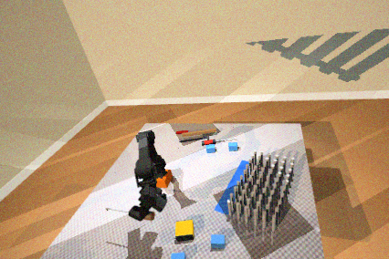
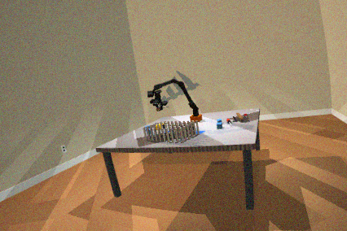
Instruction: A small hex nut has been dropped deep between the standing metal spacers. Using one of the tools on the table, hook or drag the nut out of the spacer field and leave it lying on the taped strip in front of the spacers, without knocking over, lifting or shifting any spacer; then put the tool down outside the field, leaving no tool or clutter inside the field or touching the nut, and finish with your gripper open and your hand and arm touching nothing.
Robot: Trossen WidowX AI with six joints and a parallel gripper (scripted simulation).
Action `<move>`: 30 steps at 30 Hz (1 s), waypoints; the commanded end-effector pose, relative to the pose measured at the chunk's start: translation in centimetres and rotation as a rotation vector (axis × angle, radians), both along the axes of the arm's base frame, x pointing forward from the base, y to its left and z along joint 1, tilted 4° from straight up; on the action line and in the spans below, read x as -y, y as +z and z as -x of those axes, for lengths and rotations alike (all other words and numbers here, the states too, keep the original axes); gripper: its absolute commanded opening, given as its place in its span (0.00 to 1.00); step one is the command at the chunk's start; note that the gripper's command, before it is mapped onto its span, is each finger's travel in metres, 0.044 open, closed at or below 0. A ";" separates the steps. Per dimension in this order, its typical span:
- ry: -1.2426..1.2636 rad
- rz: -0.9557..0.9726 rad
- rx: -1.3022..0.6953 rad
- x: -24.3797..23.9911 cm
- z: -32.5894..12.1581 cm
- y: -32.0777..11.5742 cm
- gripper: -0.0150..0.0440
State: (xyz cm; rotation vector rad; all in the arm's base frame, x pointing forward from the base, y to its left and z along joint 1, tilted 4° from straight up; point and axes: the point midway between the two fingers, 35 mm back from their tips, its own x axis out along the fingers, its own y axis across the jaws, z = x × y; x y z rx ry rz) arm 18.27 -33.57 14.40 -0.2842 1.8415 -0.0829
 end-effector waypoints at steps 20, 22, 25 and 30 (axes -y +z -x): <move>-0.108 0.033 -0.014 1.7 1.2 -0.8 0.25; -0.108 0.033 -0.013 1.8 1.2 -1.0 0.25; -0.108 0.033 -0.013 1.8 1.1 -1.3 0.25; -0.108 0.033 -0.013 1.9 1.1 -1.8 0.25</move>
